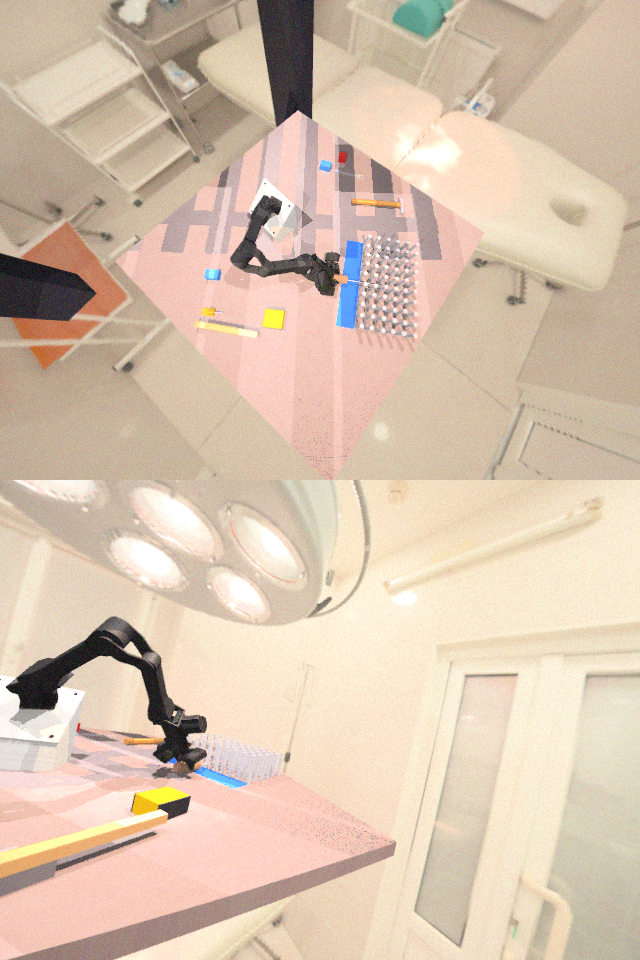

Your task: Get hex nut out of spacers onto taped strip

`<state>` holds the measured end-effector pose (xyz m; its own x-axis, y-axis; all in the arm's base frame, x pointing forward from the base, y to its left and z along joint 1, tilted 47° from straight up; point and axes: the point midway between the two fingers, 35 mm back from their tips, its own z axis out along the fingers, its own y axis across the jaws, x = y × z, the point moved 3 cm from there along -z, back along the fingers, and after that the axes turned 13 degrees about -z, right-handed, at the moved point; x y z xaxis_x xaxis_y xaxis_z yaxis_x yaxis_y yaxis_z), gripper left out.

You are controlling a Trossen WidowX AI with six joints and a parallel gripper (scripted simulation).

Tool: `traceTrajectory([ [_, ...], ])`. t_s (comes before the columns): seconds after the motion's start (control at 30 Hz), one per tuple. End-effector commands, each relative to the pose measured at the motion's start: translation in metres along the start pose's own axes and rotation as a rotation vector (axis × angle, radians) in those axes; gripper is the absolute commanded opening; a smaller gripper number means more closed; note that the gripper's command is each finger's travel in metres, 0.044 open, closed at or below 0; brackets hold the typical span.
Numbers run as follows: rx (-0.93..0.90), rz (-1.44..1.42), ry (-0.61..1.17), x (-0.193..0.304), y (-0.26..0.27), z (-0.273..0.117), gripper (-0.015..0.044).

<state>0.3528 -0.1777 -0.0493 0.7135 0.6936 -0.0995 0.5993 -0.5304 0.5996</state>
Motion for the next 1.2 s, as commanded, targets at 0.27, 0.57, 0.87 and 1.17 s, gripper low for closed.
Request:
traceTrajectory([
  [0.27, -0.002, -0.005, 0.007, -0.003, -0.001, 0.000, 0.0000],
  [0.57, -0.002, -0.005, 0.007, -0.009, -0.002, -0.003, 0.0000],
  [0.87, -0.002, -0.005, 0.007, -0.014, -0.003, -0.006, 0.0000],
  [1.17, -0.001, -0.005, 0.006, -0.020, -0.005, -0.009, 0.0000],
])
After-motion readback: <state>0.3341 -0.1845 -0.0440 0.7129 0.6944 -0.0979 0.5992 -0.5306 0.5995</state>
